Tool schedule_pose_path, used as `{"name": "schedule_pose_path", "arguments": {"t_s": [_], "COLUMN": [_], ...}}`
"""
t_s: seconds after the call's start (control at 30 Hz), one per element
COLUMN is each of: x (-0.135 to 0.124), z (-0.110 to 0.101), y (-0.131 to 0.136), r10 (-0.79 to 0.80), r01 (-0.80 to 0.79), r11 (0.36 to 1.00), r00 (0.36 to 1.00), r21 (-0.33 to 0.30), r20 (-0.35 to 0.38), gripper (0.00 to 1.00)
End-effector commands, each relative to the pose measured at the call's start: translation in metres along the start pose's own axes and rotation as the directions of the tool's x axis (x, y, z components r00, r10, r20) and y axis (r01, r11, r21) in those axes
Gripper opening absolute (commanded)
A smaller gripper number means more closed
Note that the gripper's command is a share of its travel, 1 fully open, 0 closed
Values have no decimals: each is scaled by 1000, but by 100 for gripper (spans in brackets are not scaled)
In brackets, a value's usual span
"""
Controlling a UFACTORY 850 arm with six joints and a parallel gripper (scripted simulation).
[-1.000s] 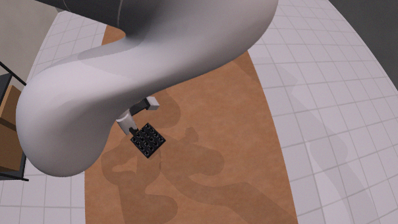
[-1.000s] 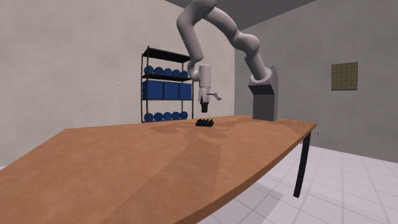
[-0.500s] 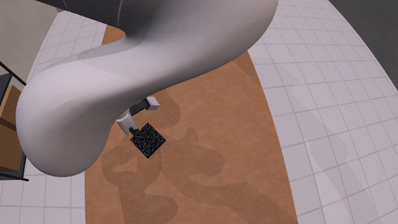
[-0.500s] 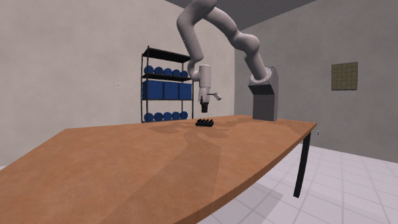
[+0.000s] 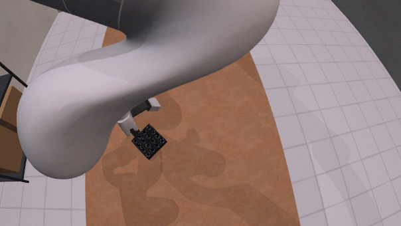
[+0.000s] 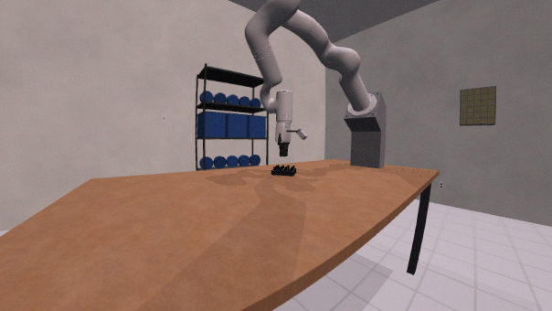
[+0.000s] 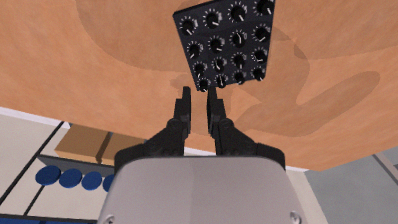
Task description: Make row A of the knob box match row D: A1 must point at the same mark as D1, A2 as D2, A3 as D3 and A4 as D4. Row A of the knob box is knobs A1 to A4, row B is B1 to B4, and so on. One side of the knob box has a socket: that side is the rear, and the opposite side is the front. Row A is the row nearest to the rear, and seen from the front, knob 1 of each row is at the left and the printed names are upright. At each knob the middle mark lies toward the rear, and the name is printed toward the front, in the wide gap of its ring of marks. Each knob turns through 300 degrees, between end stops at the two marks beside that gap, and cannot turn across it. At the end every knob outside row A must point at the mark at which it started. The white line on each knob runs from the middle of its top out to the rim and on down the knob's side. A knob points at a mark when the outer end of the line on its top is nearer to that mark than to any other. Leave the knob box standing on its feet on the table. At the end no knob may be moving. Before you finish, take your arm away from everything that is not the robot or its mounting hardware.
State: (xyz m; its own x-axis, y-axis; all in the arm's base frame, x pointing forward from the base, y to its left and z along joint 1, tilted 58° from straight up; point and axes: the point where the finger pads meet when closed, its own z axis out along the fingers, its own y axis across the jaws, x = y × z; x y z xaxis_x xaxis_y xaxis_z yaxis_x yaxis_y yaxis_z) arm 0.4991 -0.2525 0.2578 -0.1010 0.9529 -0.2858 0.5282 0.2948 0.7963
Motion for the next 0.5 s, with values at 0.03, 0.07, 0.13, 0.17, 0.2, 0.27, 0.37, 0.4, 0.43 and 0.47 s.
{"name": "schedule_pose_path", "arguments": {"t_s": [0.03, 0.07, 0.13, 0.17, 0.2, 0.27, 0.37, 0.4, 0.43, 0.47], "x": [0, 0, 0, 0, 0, 0, 0, 0, 0, 0], "z": [3, 3, 4, 4, 5, 7, 11, 12, 13, 14], "y": [0, 0, 0, 0, 0, 0, 0, 0, 1, 1], "r10": [0, 0, 1, 1, 1, 1, 1, 1, 1, 1], "r01": [0, 0, -1, -1, -1, -1, -1, -1, -1, -1], "r11": [1000, 1000, 1000, 1000, 1000, 1000, 1000, 1000, 1000, 1000], "r00": [1000, 1000, 1000, 1000, 1000, 1000, 1000, 1000, 1000, 1000], "r21": [-1, -1, -1, -1, -1, -1, -1, -1, -1, -1], "r20": [0, 0, 0, 0, 0, 0, 0, 0, 0, 0], "gripper": [19, 19, 19, 19, 19, 19, 19, 19, 19, 19]}}
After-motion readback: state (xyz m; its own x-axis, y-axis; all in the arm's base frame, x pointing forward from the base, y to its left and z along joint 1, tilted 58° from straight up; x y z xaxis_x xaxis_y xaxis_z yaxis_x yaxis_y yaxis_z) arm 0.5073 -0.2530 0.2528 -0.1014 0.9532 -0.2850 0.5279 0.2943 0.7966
